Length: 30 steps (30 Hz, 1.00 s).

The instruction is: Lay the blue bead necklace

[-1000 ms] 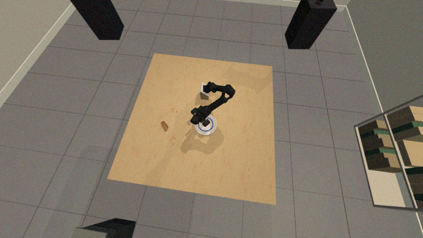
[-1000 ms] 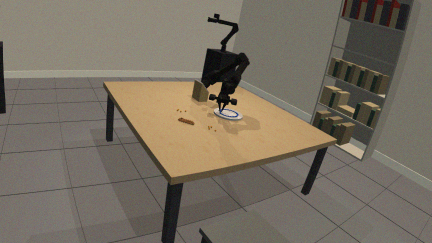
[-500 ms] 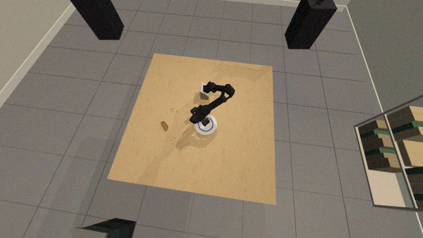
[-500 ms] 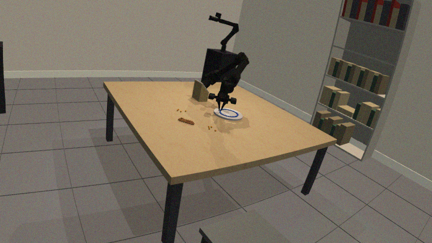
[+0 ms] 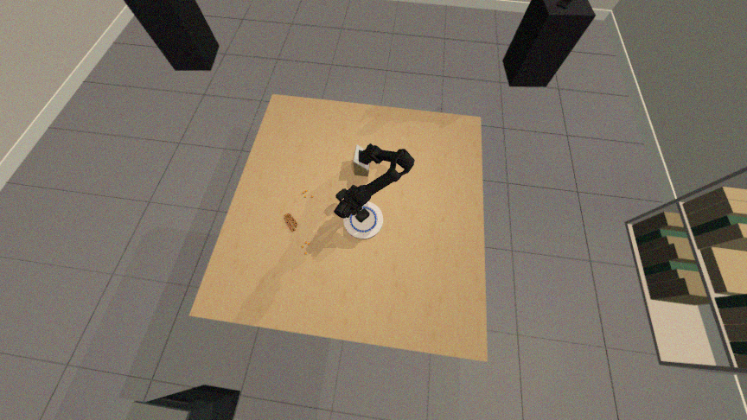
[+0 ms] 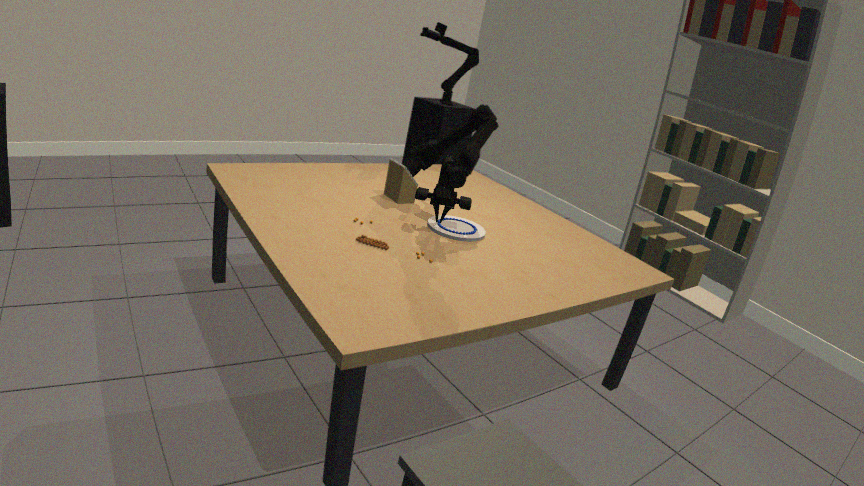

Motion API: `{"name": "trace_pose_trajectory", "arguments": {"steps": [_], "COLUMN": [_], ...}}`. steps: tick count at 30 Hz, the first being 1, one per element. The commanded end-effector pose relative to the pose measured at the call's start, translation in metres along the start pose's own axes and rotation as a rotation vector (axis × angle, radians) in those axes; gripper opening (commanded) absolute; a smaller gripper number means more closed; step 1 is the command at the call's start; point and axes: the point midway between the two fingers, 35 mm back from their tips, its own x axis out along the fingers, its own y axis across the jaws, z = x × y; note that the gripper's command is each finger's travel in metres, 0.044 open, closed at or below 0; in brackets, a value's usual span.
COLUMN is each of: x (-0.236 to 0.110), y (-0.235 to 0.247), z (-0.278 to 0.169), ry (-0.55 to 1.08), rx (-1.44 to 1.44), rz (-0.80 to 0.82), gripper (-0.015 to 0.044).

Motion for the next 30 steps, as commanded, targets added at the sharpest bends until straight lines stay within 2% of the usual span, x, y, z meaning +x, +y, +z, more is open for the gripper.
{"name": "trace_pose_trajectory", "arguments": {"steps": [1,14,30], "x": [-0.0006,-0.0018,-0.0056], "y": [0.0002,-0.0003,-0.0003], "z": [0.0004,-0.001,-0.001], "ry": [-0.001,0.003,0.002], "rx": [0.0,0.004,0.004], "rz": [0.001,0.0,0.0], "gripper": [0.0105,0.044,0.044]}}
